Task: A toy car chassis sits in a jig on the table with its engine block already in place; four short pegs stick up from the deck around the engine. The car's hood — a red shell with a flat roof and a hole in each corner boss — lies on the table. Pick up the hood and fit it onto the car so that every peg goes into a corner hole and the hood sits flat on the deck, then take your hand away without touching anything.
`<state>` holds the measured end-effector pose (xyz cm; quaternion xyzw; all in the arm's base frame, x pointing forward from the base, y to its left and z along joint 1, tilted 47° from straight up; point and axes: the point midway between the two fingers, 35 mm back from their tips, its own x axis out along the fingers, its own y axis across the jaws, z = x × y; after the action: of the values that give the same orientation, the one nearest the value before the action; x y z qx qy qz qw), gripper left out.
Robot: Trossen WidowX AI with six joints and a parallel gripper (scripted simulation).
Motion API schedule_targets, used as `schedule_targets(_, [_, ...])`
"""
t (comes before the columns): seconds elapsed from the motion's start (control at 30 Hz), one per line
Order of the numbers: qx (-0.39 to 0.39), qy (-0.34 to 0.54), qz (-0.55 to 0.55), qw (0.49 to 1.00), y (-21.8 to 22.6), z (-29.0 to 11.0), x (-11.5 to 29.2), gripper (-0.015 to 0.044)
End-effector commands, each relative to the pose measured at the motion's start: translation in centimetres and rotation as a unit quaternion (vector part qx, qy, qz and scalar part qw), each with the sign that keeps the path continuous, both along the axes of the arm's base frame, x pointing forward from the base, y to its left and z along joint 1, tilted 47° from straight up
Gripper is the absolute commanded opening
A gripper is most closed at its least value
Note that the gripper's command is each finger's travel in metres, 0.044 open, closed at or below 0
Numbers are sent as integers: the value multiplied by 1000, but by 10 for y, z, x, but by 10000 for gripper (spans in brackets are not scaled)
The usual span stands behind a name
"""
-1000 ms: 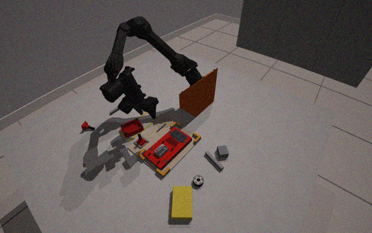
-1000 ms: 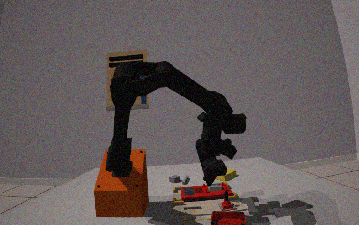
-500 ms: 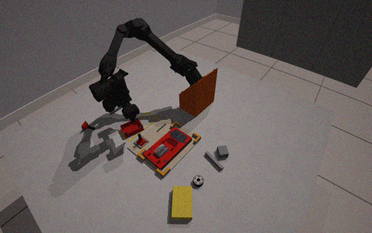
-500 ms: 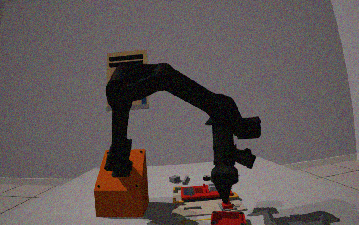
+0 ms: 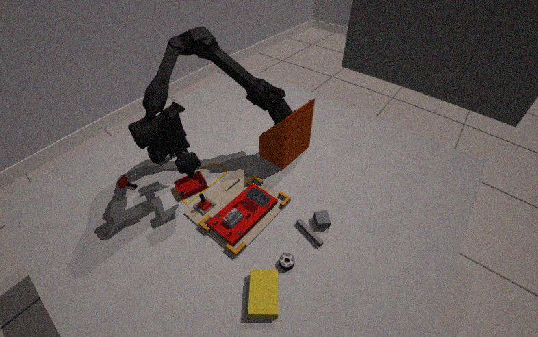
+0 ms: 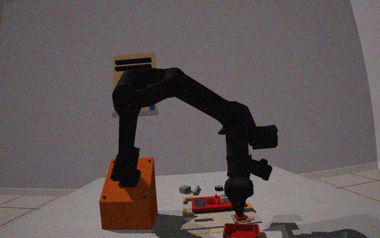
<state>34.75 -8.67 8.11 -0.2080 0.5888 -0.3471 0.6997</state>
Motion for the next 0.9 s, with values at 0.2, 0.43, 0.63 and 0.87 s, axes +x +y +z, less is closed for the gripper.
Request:
schedule_targets(0.2, [-2, 0, 1, 1000, -5, -5, 2, 440])
schedule_targets(0.43, [-2, 0, 1, 1000, -8, -8, 2, 440])
schedule_targets(0.63, [-2, 0, 1, 1000, -10, -10, 3, 440])
schedule_targets(0.87, [-2, 0, 1, 1000, -14, -14, 3, 440])
